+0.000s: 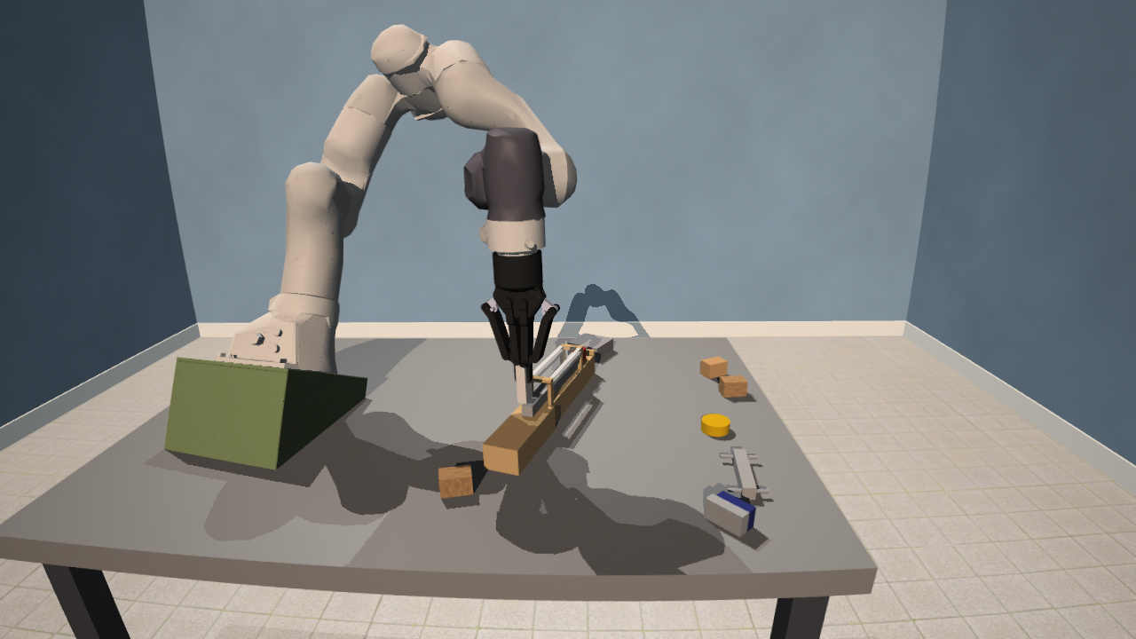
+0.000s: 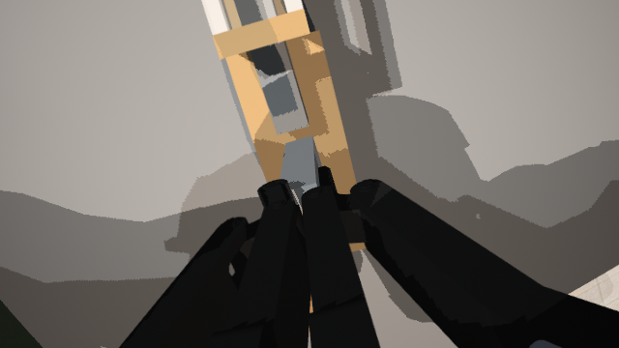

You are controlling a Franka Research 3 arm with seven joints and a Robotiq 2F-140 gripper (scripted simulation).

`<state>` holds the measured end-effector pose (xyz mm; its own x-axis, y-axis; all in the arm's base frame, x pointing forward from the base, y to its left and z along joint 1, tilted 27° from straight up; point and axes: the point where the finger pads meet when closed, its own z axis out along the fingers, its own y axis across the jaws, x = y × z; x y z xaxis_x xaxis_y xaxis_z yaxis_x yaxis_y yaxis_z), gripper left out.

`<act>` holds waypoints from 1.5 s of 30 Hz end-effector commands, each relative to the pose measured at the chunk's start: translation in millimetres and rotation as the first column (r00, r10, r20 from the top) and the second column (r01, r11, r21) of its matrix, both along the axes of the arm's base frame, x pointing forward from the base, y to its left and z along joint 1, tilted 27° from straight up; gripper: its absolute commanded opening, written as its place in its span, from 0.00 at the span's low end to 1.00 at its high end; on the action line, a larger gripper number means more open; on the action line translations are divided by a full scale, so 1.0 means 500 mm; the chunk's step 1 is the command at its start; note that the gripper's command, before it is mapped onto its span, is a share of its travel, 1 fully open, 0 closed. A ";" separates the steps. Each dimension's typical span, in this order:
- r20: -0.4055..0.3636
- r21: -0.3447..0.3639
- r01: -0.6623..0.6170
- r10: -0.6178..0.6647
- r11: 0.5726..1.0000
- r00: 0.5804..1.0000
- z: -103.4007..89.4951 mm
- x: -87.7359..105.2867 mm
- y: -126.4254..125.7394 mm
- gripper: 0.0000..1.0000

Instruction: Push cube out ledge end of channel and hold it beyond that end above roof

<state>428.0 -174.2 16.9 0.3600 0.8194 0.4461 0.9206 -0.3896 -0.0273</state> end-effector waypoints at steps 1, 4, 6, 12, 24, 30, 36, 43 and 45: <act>-0.027 0.008 0.026 -0.026 1.000 0.999 0.046 -0.014 -0.018 0.00; -0.027 0.008 0.026 -0.026 1.000 0.999 0.063 -0.016 -0.026 0.00; -0.027 0.008 0.026 -0.026 1.000 0.999 0.064 -0.017 -0.027 0.00; -0.027 0.008 0.026 -0.026 1.000 0.999 0.064 -0.017 -0.027 0.00; -0.027 0.008 0.026 -0.026 1.000 0.999 0.064 -0.017 -0.027 0.00; -0.027 0.008 0.026 -0.026 1.000 0.999 0.064 -0.017 -0.027 0.00; -0.027 0.008 0.026 -0.026 1.000 0.999 0.064 -0.017 -0.027 0.00; -0.008 0.003 -0.015 0.015 1.000 1.000 0.067 -0.011 -0.021 0.00; 0.031 -0.011 -0.100 0.100 0.995 0.995 0.073 -0.001 -0.008 0.00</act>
